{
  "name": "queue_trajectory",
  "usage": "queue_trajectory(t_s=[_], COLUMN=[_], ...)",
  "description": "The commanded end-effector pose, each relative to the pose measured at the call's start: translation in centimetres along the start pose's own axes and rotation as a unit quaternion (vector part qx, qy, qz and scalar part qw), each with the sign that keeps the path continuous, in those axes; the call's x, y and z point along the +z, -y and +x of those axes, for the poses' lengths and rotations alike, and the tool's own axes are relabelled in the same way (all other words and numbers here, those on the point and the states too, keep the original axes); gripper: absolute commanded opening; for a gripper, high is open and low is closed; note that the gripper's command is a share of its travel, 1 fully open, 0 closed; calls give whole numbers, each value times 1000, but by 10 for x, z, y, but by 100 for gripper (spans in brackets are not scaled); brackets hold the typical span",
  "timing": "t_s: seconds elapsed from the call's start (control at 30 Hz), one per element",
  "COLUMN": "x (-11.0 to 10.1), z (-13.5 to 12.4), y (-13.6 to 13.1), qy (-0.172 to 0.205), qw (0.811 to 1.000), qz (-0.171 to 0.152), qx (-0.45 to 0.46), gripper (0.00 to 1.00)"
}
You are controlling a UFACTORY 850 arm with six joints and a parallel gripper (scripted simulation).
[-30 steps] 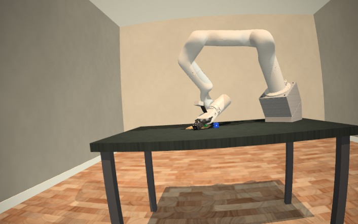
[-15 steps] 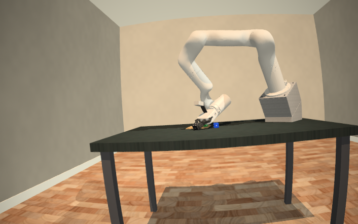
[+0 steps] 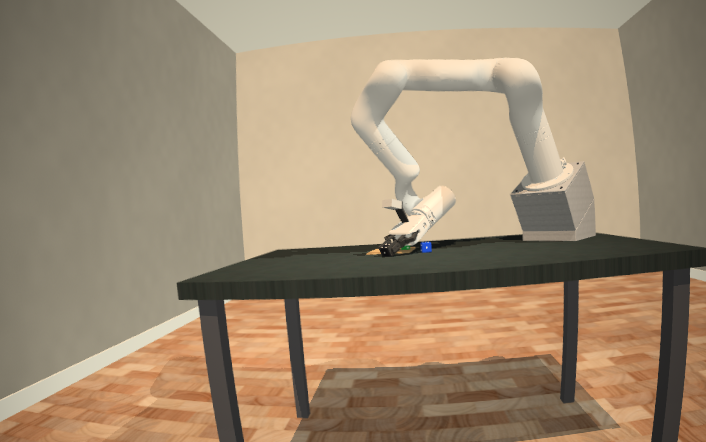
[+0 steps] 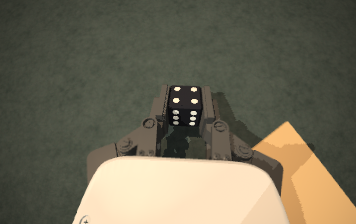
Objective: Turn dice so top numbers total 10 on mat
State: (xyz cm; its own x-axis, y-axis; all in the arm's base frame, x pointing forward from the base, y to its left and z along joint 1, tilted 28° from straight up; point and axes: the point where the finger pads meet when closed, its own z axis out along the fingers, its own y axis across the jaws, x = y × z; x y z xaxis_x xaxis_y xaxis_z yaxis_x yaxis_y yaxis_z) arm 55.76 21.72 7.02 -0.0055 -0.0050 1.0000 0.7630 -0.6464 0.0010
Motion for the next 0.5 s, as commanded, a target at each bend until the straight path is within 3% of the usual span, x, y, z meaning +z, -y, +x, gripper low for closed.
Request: queue_trajectory(t_s=[0.0, 0.27, 0.47], x=[0, 0, 0], z=[0, 0, 0], y=[0, 0, 0], qy=[0, 0, 0], qw=[1000, 1000, 1000], qz=[0, 0, 0], qx=[0, 0, 0], gripper=[35, 47, 47])
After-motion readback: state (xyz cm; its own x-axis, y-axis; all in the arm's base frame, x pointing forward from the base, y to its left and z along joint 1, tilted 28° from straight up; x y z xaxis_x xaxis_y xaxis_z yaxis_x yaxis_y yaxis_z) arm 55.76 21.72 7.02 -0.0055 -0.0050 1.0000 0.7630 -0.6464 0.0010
